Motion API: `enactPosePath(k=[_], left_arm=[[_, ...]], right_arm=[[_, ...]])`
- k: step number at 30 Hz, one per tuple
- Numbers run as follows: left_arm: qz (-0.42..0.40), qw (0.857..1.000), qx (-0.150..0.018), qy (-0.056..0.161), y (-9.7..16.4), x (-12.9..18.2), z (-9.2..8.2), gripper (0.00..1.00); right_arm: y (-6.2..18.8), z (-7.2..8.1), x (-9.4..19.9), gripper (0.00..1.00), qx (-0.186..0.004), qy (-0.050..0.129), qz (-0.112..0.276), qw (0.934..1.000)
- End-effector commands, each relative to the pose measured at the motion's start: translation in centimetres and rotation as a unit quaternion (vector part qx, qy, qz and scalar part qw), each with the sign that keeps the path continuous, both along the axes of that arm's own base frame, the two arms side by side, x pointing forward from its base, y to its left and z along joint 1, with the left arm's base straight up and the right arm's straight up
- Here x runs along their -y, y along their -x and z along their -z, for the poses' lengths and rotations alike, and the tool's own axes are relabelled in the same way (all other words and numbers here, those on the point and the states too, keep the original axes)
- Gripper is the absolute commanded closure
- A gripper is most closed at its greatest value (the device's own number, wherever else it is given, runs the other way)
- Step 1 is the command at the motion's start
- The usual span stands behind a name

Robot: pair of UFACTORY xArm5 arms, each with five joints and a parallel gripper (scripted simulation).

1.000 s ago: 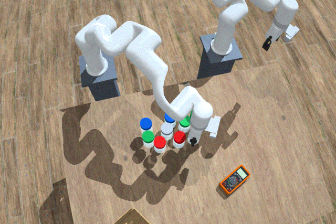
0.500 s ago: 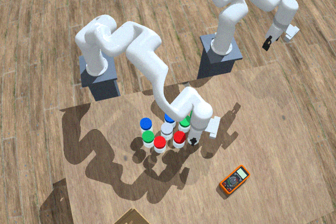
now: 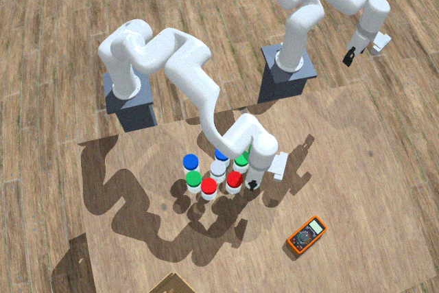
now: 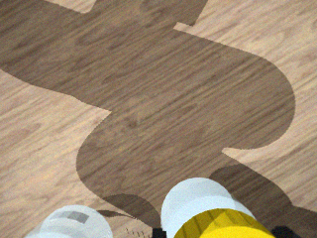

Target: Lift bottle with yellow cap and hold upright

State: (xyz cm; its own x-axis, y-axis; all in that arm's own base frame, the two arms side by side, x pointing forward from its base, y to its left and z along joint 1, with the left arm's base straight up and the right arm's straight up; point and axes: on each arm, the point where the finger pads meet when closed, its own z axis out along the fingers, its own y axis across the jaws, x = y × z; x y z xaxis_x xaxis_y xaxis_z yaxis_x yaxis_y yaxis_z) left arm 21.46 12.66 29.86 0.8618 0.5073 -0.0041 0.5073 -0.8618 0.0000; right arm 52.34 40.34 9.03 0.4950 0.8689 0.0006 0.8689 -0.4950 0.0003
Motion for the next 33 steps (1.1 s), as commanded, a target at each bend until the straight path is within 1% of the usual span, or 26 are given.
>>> enactPosePath(k=[1,11,21,23,33], left_arm=[[0.0,1.0,0.002,-0.001,-0.1,0.0,-0.1,0.0],[0.0,1.0,0.002,-0.001,-0.1,0.0,-0.1,0.0],[0.0,1.0,0.002,-0.001,-0.1,0.0,-0.1,0.0],[0.0,1.0,0.002,-0.001,-0.1,0.0,-0.1,0.0],[0.0,1.0,0.002,-0.001,-0.1,0.0,-0.1,0.0]], right_arm=[[-0.1,-0.2,-0.1,0.45,0.002,-0.001,0.0,1.0],[-0.1,-0.2,-0.1,0.45,0.002,-0.001,0.0,1.0],[-0.1,-2.2,-0.1,0.45,0.002,-0.001,0.0,1.0],[-0.1,-2.2,-0.1,0.45,0.002,-0.001,0.0,1.0],[-0.1,-4.2,-0.1,0.45,0.002,-0.001,0.0,1.0]])
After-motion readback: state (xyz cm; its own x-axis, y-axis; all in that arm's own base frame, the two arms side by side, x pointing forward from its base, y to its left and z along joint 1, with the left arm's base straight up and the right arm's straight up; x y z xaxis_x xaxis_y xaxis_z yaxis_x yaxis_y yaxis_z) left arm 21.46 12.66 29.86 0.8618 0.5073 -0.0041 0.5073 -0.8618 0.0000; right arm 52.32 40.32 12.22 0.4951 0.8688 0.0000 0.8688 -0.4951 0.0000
